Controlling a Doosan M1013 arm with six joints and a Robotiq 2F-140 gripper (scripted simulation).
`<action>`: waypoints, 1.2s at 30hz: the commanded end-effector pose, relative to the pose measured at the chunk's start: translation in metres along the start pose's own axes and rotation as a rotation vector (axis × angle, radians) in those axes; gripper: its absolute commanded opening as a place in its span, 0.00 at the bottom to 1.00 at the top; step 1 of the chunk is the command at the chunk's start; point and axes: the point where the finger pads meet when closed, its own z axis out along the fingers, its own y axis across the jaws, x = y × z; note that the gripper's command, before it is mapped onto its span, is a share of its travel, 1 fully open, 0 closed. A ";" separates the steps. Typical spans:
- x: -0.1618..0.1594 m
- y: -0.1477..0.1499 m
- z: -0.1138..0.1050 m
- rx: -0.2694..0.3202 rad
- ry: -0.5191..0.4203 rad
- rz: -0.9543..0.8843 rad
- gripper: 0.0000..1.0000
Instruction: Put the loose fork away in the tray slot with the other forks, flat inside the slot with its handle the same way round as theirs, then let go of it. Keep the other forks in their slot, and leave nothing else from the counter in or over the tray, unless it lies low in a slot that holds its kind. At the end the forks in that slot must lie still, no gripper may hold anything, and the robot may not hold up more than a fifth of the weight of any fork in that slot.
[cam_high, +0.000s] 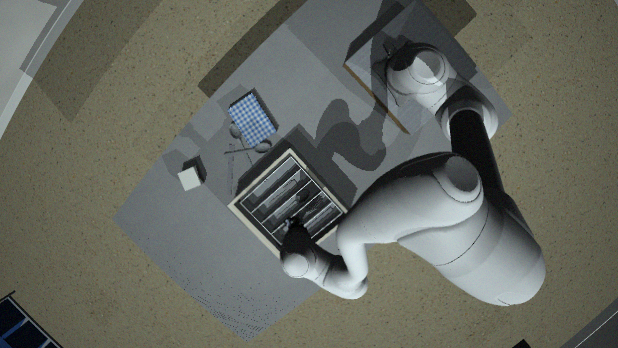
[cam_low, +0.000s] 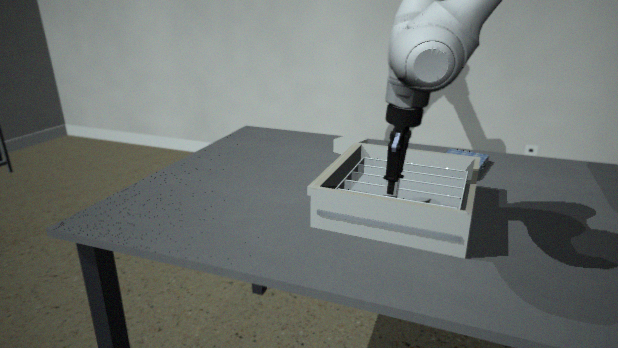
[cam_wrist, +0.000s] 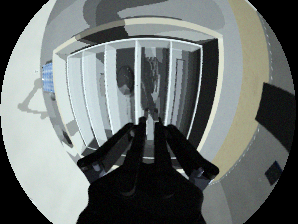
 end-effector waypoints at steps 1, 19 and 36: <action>0.000 0.000 0.000 0.000 0.000 0.000 0.02; 0.000 0.000 0.000 0.000 0.000 0.000 0.14; 0.000 0.000 0.000 0.000 0.000 0.000 0.14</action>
